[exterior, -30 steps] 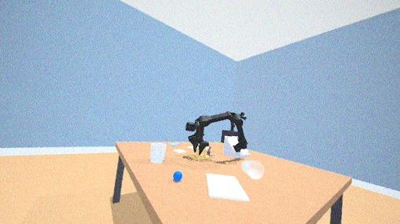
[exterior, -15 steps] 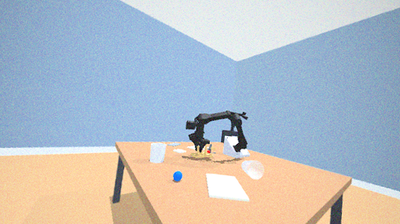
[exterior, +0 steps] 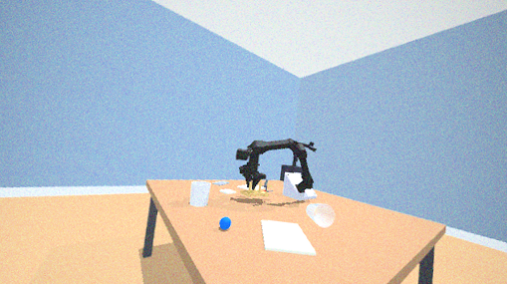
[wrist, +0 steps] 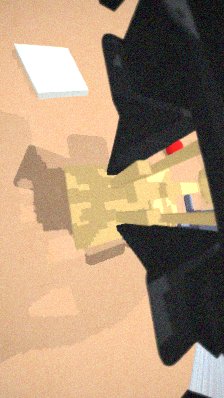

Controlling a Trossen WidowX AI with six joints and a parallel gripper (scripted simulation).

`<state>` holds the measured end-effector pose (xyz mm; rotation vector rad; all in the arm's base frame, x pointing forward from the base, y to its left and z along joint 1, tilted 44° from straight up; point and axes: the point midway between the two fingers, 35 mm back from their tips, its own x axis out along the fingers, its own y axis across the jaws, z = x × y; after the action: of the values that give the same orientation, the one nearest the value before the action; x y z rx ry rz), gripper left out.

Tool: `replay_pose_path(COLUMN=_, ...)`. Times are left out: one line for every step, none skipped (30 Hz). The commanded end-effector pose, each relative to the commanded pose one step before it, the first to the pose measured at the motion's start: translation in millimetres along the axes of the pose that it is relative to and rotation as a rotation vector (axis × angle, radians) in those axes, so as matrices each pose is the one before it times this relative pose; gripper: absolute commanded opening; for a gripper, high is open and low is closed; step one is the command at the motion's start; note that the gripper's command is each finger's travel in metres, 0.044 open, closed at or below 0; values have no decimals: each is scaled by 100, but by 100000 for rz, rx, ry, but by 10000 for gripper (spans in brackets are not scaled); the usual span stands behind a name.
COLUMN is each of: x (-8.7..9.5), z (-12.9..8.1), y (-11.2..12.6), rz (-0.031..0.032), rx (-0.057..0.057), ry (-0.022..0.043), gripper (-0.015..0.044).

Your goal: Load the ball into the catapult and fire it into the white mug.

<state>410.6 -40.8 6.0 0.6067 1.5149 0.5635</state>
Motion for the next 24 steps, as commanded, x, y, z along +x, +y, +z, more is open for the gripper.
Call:
replay_pose_path(x=434, z=-149, y=-222, rz=201, rx=1338, ry=-112, gripper=0)
replay_pose_path(x=162, z=-1, y=-2, rz=13, rx=22, ry=13, gripper=0)
replay_pose_path(x=162, z=-2, y=-2, rz=14, rx=22, ry=14, gripper=0)
replay_pose_path(x=162, z=-2, y=-1, rz=14, rx=22, ry=14, gripper=0)
replay_pose_path(x=162, z=-3, y=-1, rz=15, rx=22, ry=14, gripper=0)
replay_pose_path(x=162, z=-4, y=-1, rz=15, rx=22, ry=14, gripper=0)
replay_pose_path(x=162, z=-5, y=-1, rz=15, rx=22, ry=14, gripper=0)
replay_pose_path(x=162, z=-6, y=0, rz=16, rx=22, ry=15, gripper=0)
replay_pose_path(x=161, z=-7, y=0, rz=16, rx=21, ry=15, gripper=0)
replay_pose_path(x=161, z=-7, y=0, rz=17, rx=21, ry=15, gripper=0)
replay_pose_path(x=161, z=-8, y=0, rz=17, rx=21, ry=15, gripper=0)
replay_pose_path(x=161, z=-9, y=0, rz=18, rx=21, ry=16, gripper=0)
replay_pose_path(x=161, z=-10, y=1, rz=18, rx=21, ry=16, gripper=0)
replay_pose_path(x=161, z=-11, y=1, rz=18, rx=21, ry=16, gripper=0)
replay_pose_path(x=161, z=-12, y=1, rz=19, rx=21, ry=16, gripper=0)
replay_pose_path(x=161, z=-13, y=1, rz=19, rx=21, ry=17, gripper=0)
replay_pose_path(x=160, z=-13, y=1, rz=20, rx=21, ry=17, gripper=0)
replay_pose_path(x=160, z=-14, y=2, rz=20, rx=21, ry=17, gripper=0)
replay_pose_path(x=160, z=-15, y=2, rz=20, rx=21, ry=17, gripper=0)
replay_pose_path(x=160, z=-16, y=2, rz=21, rx=21, ry=18, gripper=0)
replay_pose_path(x=160, z=-17, y=2, rz=21, rx=21, ry=18, gripper=0)
replay_pose_path(x=-370, z=205, y=127, rz=-457, rx=-1281, ry=-83, gripper=0)
replay_pose_path(x=0, z=0, y=0, rz=0, rx=0, ry=0, gripper=0)
replay_pose_path(x=0, z=0, y=0, rz=0, rx=0, ry=0, gripper=0)
